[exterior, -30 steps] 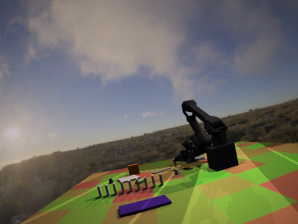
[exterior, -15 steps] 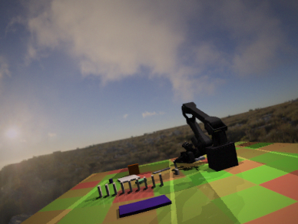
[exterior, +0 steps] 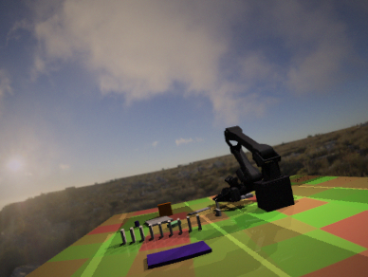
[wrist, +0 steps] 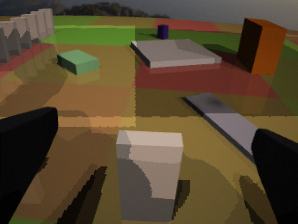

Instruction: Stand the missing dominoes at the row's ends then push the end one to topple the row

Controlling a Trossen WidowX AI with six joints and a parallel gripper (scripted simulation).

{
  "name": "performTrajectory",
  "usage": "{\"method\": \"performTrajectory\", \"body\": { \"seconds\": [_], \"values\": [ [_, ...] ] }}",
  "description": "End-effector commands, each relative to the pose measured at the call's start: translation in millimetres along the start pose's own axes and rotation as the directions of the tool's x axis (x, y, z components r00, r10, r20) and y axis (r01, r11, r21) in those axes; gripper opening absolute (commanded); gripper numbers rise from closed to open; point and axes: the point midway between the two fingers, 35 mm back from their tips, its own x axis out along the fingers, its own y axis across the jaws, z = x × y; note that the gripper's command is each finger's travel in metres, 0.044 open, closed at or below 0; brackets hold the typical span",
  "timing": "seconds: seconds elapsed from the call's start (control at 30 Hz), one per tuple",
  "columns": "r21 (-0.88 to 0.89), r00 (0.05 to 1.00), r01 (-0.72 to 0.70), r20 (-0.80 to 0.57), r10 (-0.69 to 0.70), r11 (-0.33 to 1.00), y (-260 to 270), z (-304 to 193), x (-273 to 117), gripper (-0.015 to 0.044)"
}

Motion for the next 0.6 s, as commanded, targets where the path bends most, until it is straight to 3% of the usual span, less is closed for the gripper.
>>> {"method": "performTrajectory", "body": {
  "seconds": [0.0,0.17,0.33,0.57],
  "values": [
    [0.001,1.0,0.003,-0.002,-0.003,1.0,-1.3,9.9,-1.0,0.044],
    [0.0,1.0,0.0,0.0,0.0,1.0,2.0,44.1,-5.5,0.044],
    [0.01,1.0,0.004,-0.017,-0.004,1.0,-0.7,46.9,-2.5,0.044],
    [0.097,0.96,0.061,-0.28,-0.032,0.993,-35.3,35.5,47.7,0.044]
  ]
}}
